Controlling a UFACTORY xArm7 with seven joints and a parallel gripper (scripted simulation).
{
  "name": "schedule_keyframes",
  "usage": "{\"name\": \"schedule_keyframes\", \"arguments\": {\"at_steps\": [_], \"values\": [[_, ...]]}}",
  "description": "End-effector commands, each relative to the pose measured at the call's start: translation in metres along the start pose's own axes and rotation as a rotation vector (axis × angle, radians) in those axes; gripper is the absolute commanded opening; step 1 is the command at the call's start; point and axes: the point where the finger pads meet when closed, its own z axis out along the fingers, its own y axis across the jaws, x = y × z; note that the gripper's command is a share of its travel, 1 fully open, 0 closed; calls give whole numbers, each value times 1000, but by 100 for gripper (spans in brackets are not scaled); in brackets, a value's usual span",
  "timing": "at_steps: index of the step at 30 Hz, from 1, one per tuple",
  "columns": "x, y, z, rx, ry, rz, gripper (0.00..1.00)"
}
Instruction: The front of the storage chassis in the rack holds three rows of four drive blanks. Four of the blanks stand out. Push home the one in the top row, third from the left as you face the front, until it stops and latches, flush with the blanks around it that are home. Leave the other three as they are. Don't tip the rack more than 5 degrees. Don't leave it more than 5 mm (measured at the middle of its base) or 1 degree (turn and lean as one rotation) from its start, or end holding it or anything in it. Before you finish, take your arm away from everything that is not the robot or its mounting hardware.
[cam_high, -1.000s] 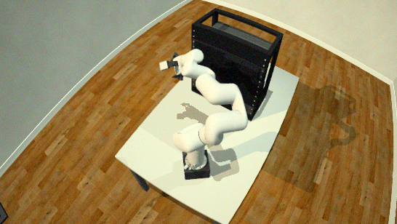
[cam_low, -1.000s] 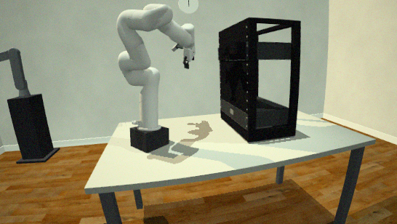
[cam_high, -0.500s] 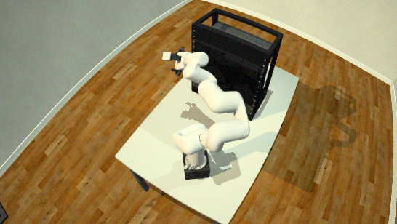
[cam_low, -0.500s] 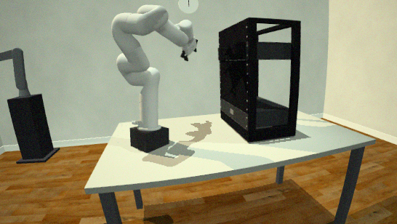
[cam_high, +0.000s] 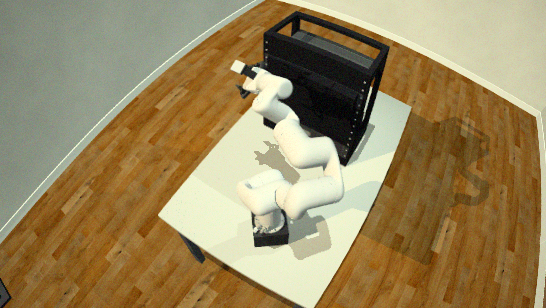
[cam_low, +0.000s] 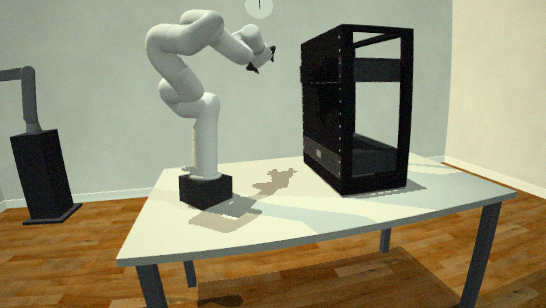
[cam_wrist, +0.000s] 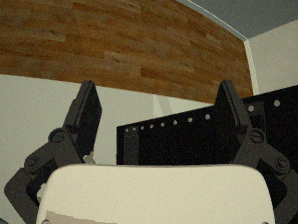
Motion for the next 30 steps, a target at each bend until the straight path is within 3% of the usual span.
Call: {"name": "schedule_keyframes", "arguments": {"at_steps": [1,11,14,18,30], "values": [[6,14,-16,-89,28,111,100],[8,35,-48,-231,87,317,100],[8,35,-48,-231,87,317,100],[6,44,-67,-310,125,437,100],[-2,56,-102,-445,199,650,100]]}}
